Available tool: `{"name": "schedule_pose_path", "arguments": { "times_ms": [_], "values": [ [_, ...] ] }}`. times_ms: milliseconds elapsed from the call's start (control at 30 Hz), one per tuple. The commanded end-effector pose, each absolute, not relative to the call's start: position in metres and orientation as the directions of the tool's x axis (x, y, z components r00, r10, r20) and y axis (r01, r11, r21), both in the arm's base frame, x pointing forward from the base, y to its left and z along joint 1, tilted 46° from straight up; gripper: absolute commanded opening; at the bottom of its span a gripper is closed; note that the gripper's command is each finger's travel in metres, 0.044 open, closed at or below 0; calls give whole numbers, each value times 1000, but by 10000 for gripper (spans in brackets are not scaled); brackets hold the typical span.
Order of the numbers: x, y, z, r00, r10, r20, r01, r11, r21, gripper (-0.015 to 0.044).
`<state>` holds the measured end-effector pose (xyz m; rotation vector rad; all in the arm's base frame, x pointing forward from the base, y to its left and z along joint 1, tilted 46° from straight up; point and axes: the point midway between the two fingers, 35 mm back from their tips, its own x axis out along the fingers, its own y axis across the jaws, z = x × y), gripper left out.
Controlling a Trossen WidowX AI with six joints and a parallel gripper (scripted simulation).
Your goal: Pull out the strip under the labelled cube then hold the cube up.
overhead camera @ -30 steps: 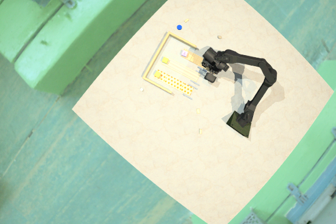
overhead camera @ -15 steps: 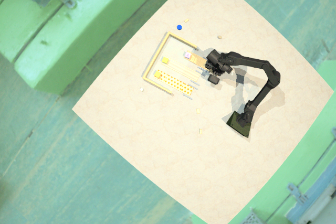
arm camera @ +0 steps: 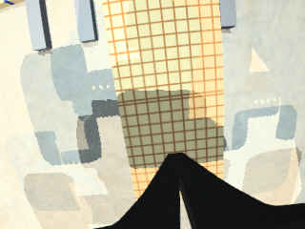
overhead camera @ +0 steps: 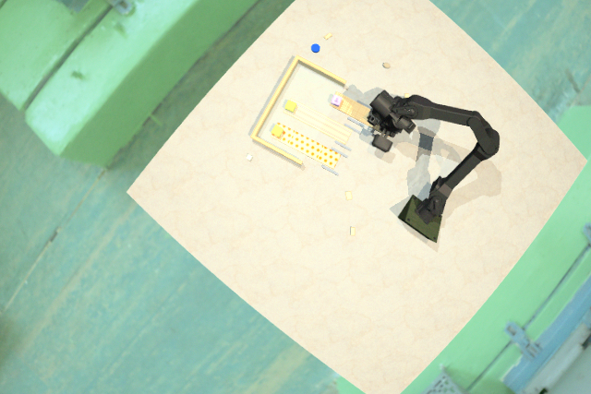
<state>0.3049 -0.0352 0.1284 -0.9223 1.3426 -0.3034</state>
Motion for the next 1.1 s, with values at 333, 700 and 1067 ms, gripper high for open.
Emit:
{"name": "schedule_pose_path", "arguments": {
  "times_ms": [333,700,1067],
  "values": [
    [281,-48,125,227,-679,-698,-316,627,-712,0],
    [266,-55,126,227,-679,-698,-316,627,-712,0],
    [261,-42,141,242,-672,-700,-312,629,-712,0]
  ]
}}
